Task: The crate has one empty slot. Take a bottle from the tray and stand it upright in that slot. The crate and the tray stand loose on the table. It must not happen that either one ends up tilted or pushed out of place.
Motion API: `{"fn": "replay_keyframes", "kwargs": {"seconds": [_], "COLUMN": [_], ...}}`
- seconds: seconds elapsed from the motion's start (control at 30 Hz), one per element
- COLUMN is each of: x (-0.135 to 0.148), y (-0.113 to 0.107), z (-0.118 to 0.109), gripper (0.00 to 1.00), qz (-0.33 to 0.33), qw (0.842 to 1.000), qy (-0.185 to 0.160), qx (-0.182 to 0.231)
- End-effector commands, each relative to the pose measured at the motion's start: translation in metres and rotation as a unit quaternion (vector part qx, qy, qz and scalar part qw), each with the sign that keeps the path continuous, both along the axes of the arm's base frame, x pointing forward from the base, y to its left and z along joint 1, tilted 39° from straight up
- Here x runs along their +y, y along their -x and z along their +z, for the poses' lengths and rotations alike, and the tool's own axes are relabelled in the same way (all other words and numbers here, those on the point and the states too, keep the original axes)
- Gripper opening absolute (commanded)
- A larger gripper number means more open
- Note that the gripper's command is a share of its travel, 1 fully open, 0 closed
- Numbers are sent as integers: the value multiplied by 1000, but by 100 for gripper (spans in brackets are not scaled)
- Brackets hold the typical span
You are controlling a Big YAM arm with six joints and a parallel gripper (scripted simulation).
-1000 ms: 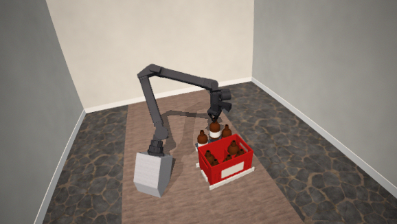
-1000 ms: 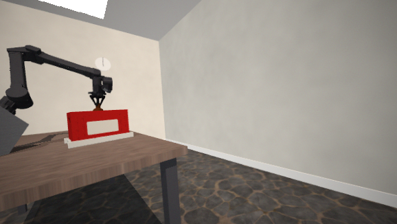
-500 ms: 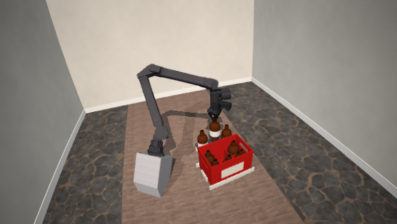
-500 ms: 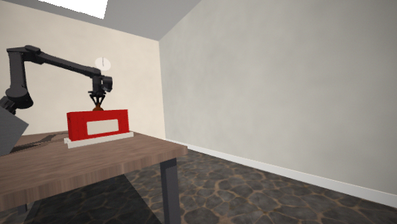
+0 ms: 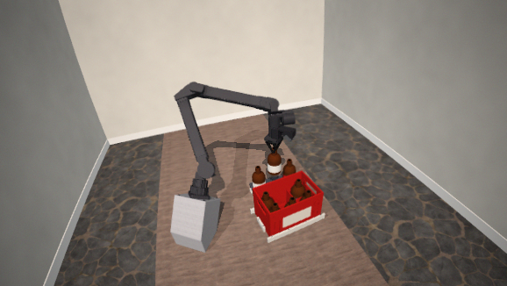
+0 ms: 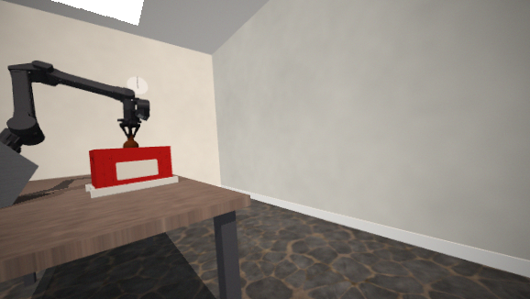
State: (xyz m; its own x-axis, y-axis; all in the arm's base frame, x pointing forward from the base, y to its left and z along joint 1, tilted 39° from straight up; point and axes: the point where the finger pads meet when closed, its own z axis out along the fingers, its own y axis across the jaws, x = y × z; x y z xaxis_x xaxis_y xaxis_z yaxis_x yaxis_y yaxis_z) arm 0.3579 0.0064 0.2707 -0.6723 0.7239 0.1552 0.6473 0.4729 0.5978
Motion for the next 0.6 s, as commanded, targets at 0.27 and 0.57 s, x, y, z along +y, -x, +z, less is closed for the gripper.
{"fn": "replay_keyframes", "kwargs": {"seconds": [0.27,0.57], "x": [-18,-21], "y": [0,3], "z": [48,53], "gripper": [0,0], "qz": [-6,-6], "qw": [999,999], "qy": [14,14], "qx": [-44,-44]}}
